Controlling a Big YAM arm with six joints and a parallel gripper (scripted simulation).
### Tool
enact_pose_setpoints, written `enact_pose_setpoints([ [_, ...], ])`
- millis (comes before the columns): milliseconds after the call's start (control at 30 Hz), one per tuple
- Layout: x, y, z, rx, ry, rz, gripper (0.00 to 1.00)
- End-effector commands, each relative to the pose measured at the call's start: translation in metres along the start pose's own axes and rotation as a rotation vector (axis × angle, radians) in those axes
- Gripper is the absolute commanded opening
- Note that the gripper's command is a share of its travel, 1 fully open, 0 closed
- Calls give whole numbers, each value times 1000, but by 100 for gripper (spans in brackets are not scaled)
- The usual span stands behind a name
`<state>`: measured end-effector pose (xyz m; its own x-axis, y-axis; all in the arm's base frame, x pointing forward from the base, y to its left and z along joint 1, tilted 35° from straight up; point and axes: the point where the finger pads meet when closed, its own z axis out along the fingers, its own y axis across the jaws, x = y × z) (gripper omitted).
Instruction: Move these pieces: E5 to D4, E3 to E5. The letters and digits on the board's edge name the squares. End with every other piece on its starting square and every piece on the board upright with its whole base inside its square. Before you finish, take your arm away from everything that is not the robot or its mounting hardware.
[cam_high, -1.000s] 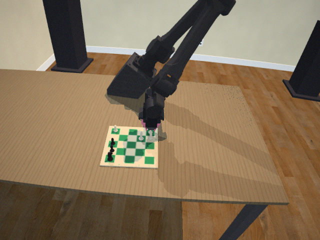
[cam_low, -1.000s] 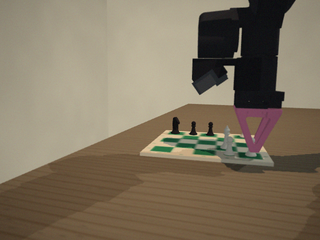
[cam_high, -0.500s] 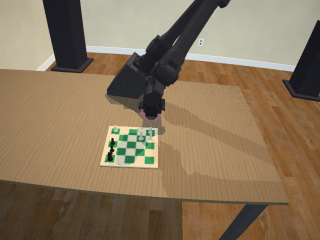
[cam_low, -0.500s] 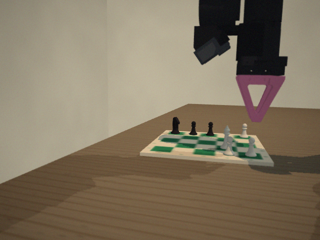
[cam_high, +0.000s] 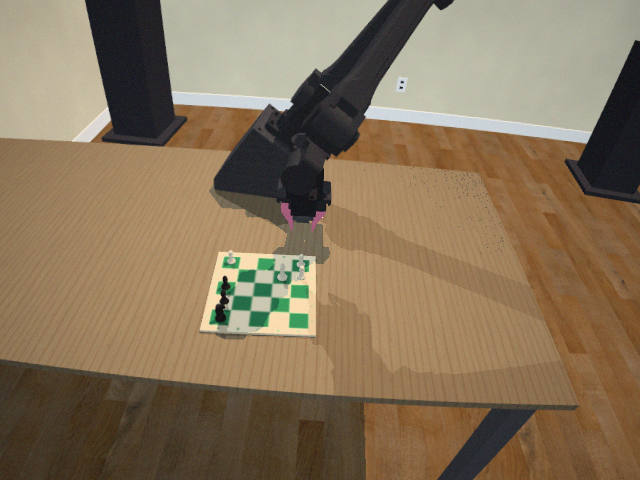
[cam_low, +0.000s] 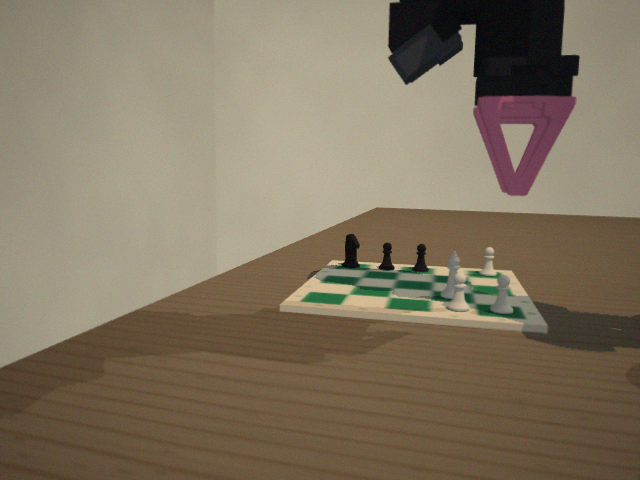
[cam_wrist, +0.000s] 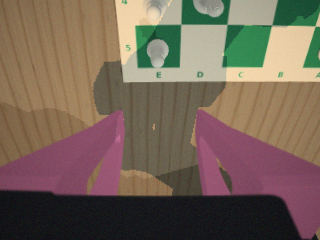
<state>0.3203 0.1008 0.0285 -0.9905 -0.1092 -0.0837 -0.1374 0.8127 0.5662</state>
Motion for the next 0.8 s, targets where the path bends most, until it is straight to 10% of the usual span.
enact_pose_setpoints([
  [0,-23,-3,-14,1,-46,-28,100],
  [767,-22,-1,-17,1,-45,-27,100],
])
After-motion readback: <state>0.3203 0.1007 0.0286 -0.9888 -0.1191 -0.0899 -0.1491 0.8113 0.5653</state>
